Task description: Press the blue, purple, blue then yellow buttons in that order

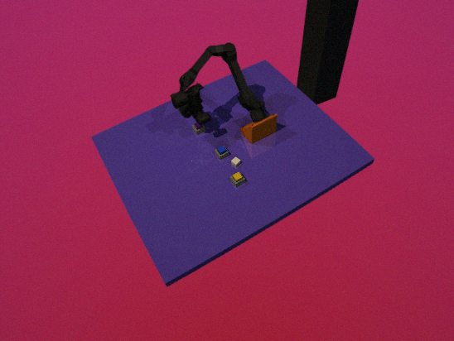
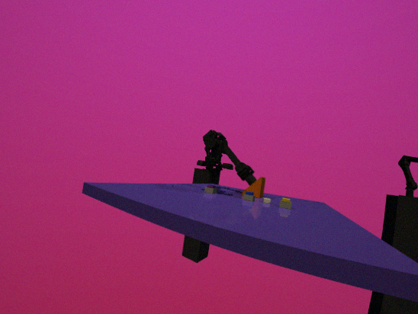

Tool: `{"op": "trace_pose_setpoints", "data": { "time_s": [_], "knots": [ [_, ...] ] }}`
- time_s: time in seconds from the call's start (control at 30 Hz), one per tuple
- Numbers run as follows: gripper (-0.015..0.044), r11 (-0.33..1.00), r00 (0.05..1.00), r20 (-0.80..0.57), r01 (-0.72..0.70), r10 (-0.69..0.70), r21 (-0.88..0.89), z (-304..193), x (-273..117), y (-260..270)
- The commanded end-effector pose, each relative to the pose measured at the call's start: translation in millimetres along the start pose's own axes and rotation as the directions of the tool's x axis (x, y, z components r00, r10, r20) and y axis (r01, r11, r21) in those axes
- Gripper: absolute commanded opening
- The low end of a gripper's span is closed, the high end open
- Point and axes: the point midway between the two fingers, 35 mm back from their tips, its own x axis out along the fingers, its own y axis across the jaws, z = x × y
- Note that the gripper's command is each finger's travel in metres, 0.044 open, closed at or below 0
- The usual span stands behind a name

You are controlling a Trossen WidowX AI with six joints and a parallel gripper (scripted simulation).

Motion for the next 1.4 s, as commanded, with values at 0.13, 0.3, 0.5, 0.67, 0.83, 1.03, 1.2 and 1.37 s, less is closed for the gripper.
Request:
{"op": "trace_pose_setpoints", "data": {
  "time_s": [0.13, 0.3, 0.5, 0.67, 0.83, 1.03, 1.2, 1.37],
  "knots": [
    [0.002, 1.0, 1.0, -0.004, 0.001, -0.001, 0.004, 2, -48, -1],
    [0.002, 1.0, 1.0, -0.004, 0.004, -0.004, 0.004, 0, -66, -1],
    [0.002, 1.0, 1.0, 0.001, -0.025, 0.025, -0.002, 12, -69, 92],
    [0.002, 1.0, 1.0, -0.004, -0.015, 0.015, 0.001, -6, -68, 178],
    [0.002, 1.0, 1.0, -0.004, -0.006, 0.006, 0.005, -15, -66, 199],
    [0.002, 1.0, 1.0, -0.003, -0.005, 0.005, 0.005, -14, -15, 200],
    [0.002, 1.0, 1.0, -0.003, -0.003, 0.003, 0.006, -15, -5, 199],
    [0.002, 1.0, 1.0, -0.003, -0.004, 0.004, 0.005, -14, 1, 199]
  ]
}}
